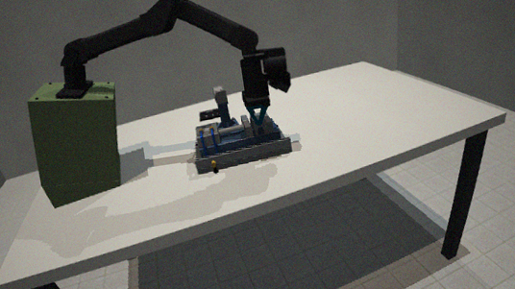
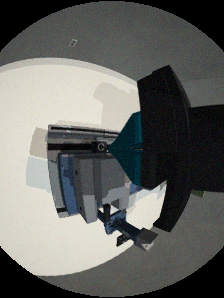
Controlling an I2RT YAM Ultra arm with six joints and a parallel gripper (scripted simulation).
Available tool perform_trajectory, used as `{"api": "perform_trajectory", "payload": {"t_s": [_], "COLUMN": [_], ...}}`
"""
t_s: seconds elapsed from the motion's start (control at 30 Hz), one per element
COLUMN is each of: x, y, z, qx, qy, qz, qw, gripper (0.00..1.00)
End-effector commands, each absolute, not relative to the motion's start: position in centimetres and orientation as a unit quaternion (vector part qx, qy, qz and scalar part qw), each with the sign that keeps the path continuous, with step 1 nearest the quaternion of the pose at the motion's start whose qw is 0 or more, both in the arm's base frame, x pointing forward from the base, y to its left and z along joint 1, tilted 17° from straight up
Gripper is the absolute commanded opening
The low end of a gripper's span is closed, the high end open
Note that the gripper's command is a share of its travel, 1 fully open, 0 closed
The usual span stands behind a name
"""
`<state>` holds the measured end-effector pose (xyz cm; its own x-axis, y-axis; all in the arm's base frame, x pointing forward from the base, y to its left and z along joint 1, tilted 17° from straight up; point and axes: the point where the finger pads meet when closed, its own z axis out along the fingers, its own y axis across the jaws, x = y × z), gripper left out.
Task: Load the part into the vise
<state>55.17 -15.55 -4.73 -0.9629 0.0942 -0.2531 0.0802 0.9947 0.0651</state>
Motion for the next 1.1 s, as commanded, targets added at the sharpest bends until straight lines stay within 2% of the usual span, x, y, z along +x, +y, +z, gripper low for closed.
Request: {"api": "perform_trajectory", "payload": {"t_s": [0.0,1.07], "x": [57.00,57.12], "y": [-16.12,-16.00], "z": [-2.47,-2.65], "qx": [0.044,0.043], "qy": [0.985,0.985], "qz": [0.016,0.016], "qw": [0.166,0.167], "gripper": [0.00,0.00]}}
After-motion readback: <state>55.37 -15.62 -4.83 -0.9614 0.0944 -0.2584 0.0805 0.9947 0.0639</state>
